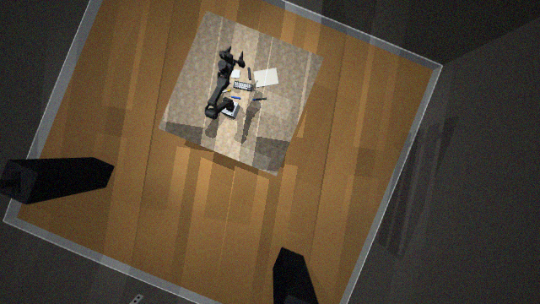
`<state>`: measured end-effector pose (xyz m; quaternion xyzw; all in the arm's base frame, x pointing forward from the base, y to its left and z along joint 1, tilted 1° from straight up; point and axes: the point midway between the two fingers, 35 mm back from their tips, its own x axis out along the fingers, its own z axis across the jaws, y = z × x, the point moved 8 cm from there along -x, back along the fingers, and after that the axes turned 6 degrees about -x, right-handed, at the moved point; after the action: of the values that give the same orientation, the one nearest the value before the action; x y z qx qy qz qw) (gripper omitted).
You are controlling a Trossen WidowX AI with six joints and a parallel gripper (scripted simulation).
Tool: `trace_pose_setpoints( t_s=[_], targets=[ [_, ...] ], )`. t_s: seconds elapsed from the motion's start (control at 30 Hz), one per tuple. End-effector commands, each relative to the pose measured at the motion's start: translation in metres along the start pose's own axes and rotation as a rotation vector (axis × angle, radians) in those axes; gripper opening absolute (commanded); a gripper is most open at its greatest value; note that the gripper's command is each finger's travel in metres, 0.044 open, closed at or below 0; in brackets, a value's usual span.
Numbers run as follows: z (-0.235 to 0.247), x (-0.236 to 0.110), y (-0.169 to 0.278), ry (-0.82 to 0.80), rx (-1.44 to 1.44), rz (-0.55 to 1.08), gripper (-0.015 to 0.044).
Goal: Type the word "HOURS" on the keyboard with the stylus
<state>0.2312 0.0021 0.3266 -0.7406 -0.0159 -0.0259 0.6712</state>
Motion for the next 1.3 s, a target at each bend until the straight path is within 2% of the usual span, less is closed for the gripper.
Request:
trace_pose_setpoints(
  t_s=[0.0, 0.07, 0.3, 0.53, 0.77, 0.83, 1.17, 1.27],
  targets=[
    [0.001, 0.001, 0.002, -0.003, 0.0, 0.01, 0.0414],
    [0.006, 0.011, 0.015, -0.027, 0.002, 0.09, 0.0361],
    [0.035, 0.043, 0.093, -0.142, -0.012, 0.529, 0.0177],
    [0.063, 0.044, 0.175, -0.24, -0.056, 0.993, 0.0],
    [0.084, 0.017, 0.247, -0.316, -0.131, 1.466, 0.0],
    [0.086, 0.011, 0.257, -0.326, -0.147, 1.548, 0.0],
    [0.087, 0.01, 0.259, -0.328, -0.149, 1.559, 0.0],
    [0.07, 0.015, 0.261, -0.326, -0.15, 1.558, 0.0]
  ],
)
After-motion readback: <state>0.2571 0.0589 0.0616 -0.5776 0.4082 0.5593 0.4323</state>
